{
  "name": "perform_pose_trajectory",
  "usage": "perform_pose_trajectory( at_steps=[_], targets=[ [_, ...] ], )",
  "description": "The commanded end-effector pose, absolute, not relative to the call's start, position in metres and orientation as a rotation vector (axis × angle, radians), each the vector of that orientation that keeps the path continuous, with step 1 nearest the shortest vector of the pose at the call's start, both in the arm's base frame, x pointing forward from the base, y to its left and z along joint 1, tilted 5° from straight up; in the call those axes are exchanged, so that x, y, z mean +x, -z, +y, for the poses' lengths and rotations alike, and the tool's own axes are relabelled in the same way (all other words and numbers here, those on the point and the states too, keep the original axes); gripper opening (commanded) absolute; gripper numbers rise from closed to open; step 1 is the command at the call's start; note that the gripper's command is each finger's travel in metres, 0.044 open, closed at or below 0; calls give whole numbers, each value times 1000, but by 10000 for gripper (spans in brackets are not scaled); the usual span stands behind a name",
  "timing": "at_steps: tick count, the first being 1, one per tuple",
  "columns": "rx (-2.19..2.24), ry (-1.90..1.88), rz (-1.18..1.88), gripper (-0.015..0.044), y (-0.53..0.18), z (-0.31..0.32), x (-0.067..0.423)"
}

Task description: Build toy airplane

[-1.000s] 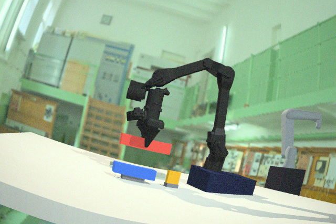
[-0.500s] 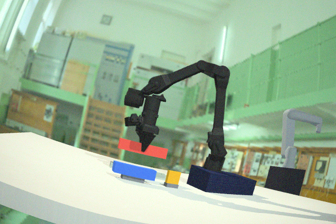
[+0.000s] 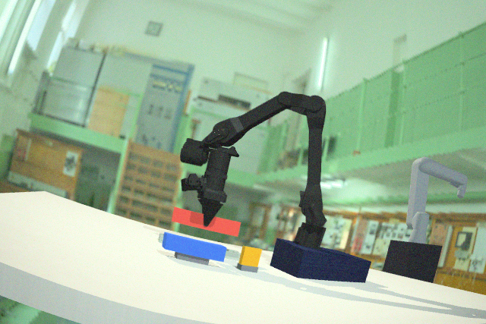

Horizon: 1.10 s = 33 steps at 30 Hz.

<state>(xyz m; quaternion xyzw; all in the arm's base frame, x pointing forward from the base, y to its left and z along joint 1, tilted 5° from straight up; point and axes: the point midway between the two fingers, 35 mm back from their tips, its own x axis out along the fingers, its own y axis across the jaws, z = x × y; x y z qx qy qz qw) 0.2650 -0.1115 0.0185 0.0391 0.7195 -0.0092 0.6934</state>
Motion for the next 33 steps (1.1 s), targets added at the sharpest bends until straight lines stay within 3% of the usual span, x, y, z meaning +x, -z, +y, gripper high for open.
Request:
perform_pose_trajectory(
  at_steps=[1,3,11,33],
  targets=[
    [90,29,1610,0,-13,-121,260],
    [92,31,1610,0,-12,-122,260],
    [92,31,1610,196,-12,-122,260],
    [92,31,1610,196,6,-122,260]
  ],
)
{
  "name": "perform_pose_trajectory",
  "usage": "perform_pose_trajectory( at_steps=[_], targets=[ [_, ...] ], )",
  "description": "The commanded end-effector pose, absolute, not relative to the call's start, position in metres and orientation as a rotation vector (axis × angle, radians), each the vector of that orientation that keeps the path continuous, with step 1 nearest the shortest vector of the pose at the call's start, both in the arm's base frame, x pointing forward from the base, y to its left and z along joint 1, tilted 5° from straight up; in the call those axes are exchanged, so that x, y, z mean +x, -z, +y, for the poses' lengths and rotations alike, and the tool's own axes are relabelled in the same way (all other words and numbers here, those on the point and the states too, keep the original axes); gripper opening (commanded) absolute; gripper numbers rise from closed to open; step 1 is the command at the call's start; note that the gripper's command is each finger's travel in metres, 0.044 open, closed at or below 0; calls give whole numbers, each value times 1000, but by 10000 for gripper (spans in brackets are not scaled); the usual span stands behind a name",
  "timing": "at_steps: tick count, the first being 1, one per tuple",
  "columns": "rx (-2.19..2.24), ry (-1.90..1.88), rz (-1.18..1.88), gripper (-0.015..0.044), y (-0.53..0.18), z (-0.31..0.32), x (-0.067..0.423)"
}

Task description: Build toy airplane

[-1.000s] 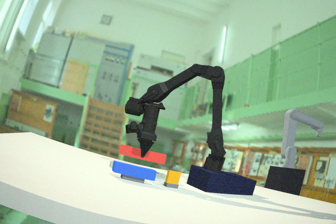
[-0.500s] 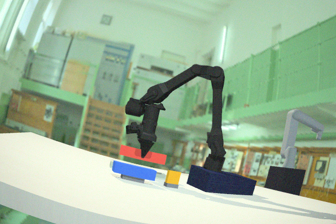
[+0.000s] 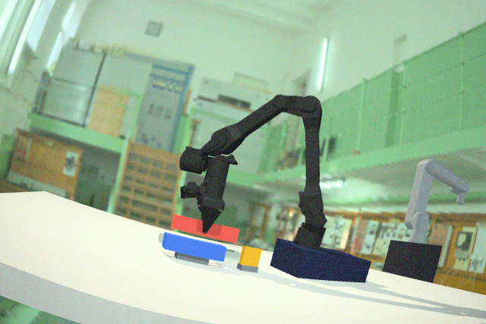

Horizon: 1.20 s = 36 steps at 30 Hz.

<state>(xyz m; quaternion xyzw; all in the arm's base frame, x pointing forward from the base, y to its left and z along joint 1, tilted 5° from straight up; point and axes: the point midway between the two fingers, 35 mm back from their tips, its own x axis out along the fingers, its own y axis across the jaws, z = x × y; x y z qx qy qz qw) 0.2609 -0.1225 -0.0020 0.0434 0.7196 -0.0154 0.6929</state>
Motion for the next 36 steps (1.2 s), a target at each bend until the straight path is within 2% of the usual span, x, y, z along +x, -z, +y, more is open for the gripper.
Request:
perform_pose_trajectory(
  at_steps=[1,16,23,28,36],
  targets=[
    [92,31,1610,196,8,-122,260],
    [92,31,1610,196,28,-121,258],
    [97,33,1610,149,26,-121,259],
    [97,33,1610,18,26,-121,259],
    [97,33,1610,228,26,-121,259]
  ],
)
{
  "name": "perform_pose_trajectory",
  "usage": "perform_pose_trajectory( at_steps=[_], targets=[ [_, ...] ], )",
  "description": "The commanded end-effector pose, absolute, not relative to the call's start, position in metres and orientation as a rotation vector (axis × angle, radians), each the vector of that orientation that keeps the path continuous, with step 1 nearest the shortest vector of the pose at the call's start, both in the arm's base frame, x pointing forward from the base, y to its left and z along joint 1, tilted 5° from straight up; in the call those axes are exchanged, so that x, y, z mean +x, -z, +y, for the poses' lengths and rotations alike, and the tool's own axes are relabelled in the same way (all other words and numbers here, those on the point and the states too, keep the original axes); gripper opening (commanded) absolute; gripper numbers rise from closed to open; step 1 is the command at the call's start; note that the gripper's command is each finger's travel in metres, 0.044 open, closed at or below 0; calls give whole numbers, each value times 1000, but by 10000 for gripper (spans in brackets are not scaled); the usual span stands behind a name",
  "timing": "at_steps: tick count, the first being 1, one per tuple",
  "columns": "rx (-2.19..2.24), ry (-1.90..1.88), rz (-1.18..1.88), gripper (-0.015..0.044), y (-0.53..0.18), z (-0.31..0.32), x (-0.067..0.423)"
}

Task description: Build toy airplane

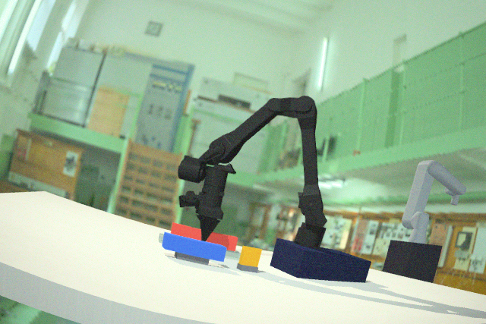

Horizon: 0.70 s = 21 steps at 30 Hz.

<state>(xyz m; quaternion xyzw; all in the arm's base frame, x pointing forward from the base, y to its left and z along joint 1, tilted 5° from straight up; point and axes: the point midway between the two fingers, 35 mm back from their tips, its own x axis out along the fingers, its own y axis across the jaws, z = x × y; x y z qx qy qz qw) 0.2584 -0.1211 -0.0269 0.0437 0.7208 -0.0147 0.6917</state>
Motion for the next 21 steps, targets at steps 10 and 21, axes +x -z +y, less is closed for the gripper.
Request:
perform_pose_trajectory(
  at_steps=[10,21],
  targets=[
    [97,33,1610,440,26,-121,259],
    [92,32,1609,440,-78,-126,263]
  ],
)
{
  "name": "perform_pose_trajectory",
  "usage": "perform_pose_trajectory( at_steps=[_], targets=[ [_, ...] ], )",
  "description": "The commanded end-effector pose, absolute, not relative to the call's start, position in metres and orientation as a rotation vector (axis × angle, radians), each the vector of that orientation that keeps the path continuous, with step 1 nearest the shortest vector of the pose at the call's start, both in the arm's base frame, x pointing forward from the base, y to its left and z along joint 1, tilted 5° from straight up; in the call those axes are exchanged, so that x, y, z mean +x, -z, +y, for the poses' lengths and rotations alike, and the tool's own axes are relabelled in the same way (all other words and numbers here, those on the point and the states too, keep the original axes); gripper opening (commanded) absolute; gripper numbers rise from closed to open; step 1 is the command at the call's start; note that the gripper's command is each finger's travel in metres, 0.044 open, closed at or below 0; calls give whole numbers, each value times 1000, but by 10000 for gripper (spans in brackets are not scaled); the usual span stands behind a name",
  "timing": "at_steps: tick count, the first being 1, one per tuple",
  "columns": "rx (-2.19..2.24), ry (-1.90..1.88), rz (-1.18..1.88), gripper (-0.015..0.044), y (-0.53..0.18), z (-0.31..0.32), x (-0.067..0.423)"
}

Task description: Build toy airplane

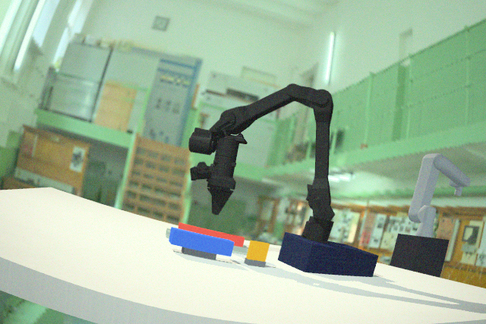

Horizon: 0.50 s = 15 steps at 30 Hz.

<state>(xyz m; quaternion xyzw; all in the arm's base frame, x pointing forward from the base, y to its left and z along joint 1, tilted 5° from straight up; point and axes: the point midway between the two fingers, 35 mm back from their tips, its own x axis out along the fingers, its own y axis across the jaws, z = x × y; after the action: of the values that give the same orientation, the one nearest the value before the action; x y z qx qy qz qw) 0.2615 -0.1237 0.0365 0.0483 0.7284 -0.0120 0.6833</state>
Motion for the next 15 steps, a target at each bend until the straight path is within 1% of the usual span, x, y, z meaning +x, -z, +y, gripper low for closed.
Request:
perform_pose_trajectory(
  at_steps=[1,6,10,15],
  targets=[
    [92,31,1609,440,-81,-126,263],
    [92,31,1609,440,-80,-127,266],
    [-30,-94,1606,440,-82,-127,268],
    [-40,-105,1605,440,-82,-125,270]
  ],
)
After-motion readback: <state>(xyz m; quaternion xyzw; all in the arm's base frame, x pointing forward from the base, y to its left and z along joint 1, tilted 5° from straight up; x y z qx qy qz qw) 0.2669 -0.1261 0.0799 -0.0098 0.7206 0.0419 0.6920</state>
